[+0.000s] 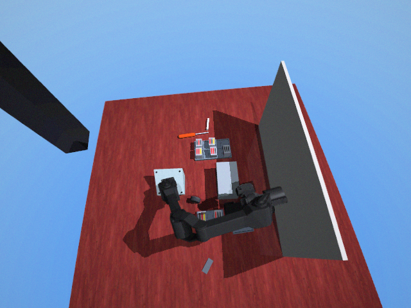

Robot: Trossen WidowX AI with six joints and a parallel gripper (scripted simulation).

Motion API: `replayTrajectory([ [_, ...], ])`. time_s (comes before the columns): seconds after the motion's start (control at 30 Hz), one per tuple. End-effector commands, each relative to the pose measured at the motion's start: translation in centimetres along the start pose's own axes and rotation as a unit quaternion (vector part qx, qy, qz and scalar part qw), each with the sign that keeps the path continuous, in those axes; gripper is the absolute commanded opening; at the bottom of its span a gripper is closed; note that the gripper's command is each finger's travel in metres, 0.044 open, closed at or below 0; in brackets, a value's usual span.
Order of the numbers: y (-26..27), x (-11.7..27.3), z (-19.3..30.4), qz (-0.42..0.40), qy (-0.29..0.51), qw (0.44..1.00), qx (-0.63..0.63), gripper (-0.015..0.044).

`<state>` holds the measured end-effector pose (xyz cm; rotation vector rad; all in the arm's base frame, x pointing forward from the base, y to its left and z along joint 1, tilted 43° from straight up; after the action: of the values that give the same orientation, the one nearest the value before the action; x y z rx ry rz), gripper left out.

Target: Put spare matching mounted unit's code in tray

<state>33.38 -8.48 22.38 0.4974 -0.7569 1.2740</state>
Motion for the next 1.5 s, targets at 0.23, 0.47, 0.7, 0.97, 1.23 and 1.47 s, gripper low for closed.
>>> replayTrajectory([
  [0.23,0.4,-0.4,0.9,-0.001,0.004,1.0,0.007,0.0],
  [0.47,0.3,-1.0,0.9,-0.001,0.004,1.0,0.007,0.0],
  [0.7,0.3,-1.5,0.9,-0.001,0.004,1.0,0.007,0.0],
  [0.97,0.2,-2.1,0.9,-0.001,0.003,1.0,0.007,0.0],
  [1.23,0.1,-2.7,0.9,-0.001,0.003,1.0,0.006,0.0],
  [1.47,0.1,-3.2,0.9,-0.001,0.003,1.0,0.006,0.0],
])
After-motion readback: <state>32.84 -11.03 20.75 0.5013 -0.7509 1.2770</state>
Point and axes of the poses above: the point midway between the two fingers, 35 mm back from their tips, its own x axis back along the fingers, its own y axis across the jaws, z = x × y, the point moved 4 cm from there along x, back along the fingers, and after that the axes turned 9 degrees about -x, right-handed, at the moved point
